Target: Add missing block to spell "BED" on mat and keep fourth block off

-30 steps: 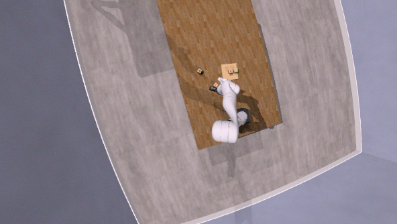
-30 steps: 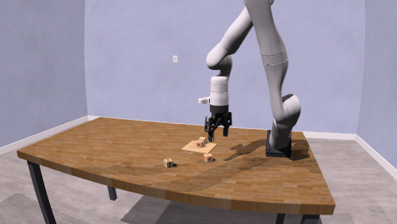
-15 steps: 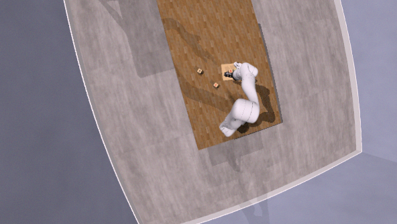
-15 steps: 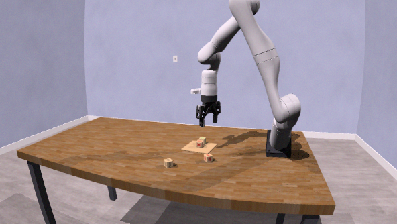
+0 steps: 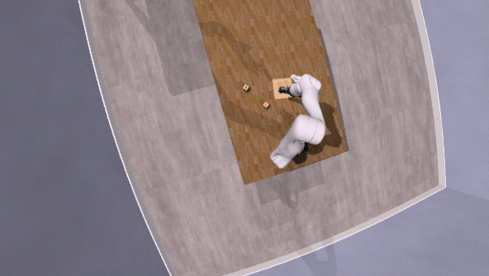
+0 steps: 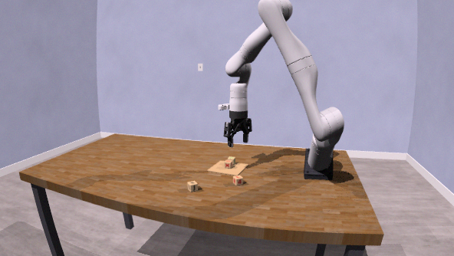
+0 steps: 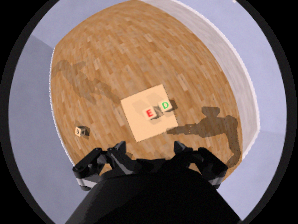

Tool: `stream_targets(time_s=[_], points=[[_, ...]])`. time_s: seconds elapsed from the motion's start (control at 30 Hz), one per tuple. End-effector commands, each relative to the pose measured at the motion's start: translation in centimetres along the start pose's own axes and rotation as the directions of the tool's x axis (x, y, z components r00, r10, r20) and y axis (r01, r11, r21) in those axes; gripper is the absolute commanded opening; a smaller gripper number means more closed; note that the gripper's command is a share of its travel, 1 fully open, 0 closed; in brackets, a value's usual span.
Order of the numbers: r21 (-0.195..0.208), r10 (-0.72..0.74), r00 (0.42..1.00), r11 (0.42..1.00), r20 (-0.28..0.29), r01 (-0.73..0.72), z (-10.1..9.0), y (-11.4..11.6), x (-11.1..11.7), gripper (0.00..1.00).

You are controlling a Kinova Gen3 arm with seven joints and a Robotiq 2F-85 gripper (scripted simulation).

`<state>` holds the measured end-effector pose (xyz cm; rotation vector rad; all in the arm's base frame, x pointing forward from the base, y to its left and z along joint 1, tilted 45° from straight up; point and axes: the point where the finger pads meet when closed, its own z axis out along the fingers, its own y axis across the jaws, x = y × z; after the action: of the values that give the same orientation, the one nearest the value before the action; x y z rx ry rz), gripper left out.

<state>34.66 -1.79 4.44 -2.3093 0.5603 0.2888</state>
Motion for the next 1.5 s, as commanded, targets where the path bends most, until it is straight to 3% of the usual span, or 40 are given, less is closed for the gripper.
stream_targets(time_s=[0.0, 1.23, 1.47], points=[[0.000, 0.000, 1.000, 1.000, -0.001, 0.000, 0.0, 0.0, 0.0, 1.00], [0.000, 0.000, 1.000, 1.000, -0.001, 0.000, 0.0, 0.1, 0.1, 1.00], [0.000, 0.000, 1.000, 1.000, -0.001, 0.000, 0.0, 4.2, 2.3, 1.00]])
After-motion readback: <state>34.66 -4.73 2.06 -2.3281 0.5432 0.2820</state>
